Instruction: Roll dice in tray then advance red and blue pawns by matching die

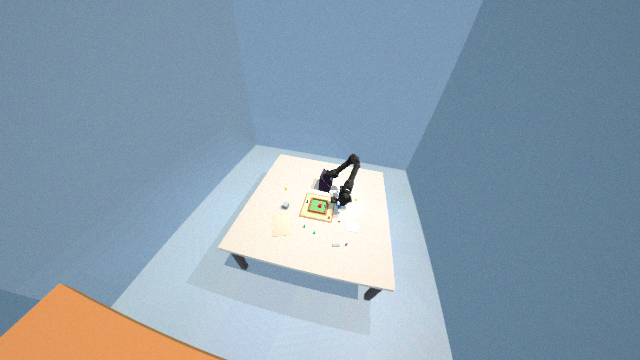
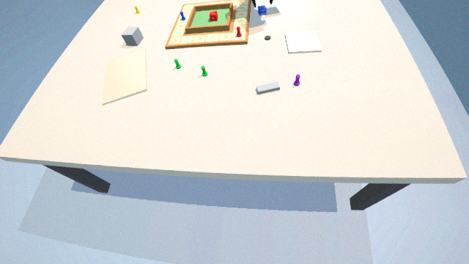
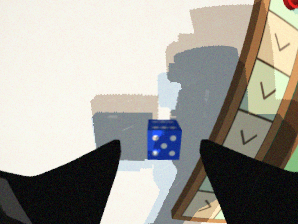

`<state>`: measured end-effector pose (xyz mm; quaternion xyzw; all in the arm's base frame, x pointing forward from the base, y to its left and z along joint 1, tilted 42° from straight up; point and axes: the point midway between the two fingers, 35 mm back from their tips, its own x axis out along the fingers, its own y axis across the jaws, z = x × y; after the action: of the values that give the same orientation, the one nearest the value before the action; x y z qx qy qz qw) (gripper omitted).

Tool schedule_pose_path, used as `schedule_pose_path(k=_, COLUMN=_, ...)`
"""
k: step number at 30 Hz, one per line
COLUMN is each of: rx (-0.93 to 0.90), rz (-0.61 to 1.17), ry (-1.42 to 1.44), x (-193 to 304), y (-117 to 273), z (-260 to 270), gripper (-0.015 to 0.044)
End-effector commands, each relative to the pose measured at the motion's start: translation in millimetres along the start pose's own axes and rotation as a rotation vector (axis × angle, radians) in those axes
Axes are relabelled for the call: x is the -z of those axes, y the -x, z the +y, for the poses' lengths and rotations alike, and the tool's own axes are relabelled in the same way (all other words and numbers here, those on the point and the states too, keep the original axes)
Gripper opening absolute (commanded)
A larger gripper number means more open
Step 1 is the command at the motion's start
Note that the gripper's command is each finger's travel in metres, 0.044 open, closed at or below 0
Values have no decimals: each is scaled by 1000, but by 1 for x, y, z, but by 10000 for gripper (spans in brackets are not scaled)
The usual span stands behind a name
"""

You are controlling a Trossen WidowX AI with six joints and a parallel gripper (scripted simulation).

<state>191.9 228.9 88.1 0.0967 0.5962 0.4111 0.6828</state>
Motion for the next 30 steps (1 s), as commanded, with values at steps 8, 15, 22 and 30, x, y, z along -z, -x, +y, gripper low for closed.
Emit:
schedule_pose_path(k=8, rx=6, rz=9, ry=-13, x=4, y=-19, z=-3, gripper=275)
schedule_pose_path(k=15, rx=5, rz=9, ry=-13, x=4, y=-24, z=-3, gripper=222)
schedule_pose_path(k=22, rx=5, rz=9, ry=-13, x=4, y=-24, z=-3, gripper=117)
schedule_pose_path(k=30, rx=7, rz=10, ry=-13, x=3, y=-21, z=-3, gripper=5)
